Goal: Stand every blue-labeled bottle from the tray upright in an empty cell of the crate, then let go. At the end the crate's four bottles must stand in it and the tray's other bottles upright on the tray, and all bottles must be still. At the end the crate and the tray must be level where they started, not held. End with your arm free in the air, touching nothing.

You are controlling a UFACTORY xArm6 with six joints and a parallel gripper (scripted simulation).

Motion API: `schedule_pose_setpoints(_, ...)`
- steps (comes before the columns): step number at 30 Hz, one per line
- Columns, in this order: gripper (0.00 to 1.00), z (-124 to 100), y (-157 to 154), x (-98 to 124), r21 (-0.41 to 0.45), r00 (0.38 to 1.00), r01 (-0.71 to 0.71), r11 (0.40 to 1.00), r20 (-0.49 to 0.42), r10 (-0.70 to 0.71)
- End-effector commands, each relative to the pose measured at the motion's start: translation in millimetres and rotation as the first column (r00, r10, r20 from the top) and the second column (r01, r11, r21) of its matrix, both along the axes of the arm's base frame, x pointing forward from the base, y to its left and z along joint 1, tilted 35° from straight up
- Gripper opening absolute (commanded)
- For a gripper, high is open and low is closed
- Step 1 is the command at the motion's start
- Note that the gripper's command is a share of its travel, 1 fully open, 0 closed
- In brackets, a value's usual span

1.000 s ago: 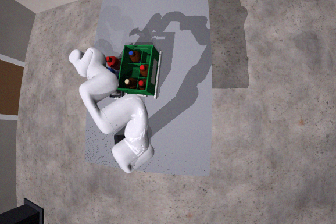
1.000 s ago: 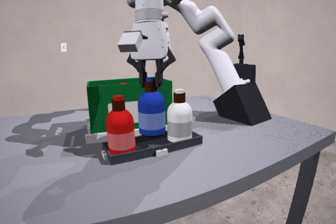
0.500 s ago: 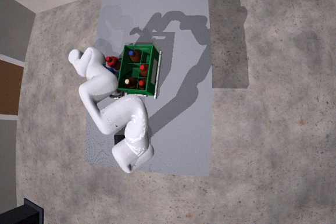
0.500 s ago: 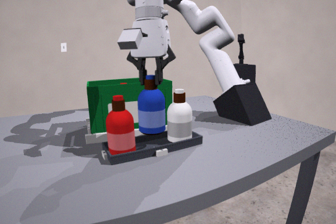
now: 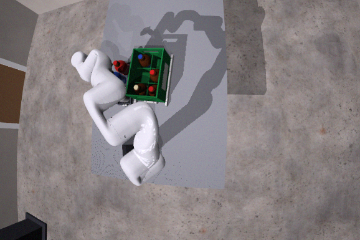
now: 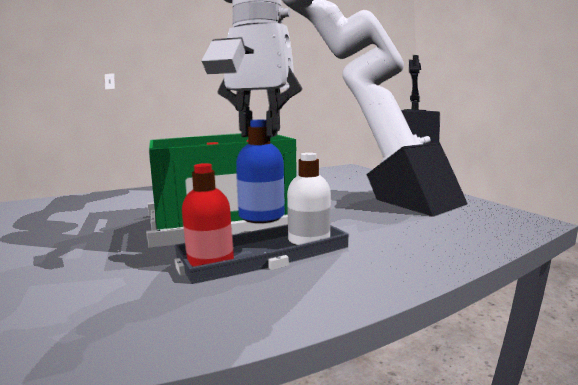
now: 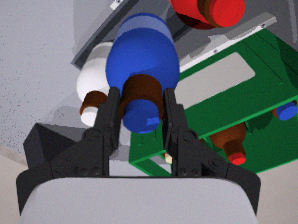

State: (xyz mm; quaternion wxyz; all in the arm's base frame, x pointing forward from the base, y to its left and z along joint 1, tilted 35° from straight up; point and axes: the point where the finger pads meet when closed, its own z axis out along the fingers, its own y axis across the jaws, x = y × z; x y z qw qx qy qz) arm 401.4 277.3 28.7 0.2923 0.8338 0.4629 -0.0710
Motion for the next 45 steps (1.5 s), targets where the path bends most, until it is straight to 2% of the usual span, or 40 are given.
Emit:
schedule_pose_setpoints(1,0.00,4.0,3.5,0.4,0.004,1.000,-0.001,1.000,0.003,0.001)
schedule_pose_setpoints(17,0.00,15.6,11.3,-1.7,0.004,1.000,-0.001,1.000,0.003,0.001)
schedule_pose_setpoints(45,0.00,17.8,12.8,-2.1,0.004,1.000,-0.001,1.000,0.003,0.001)
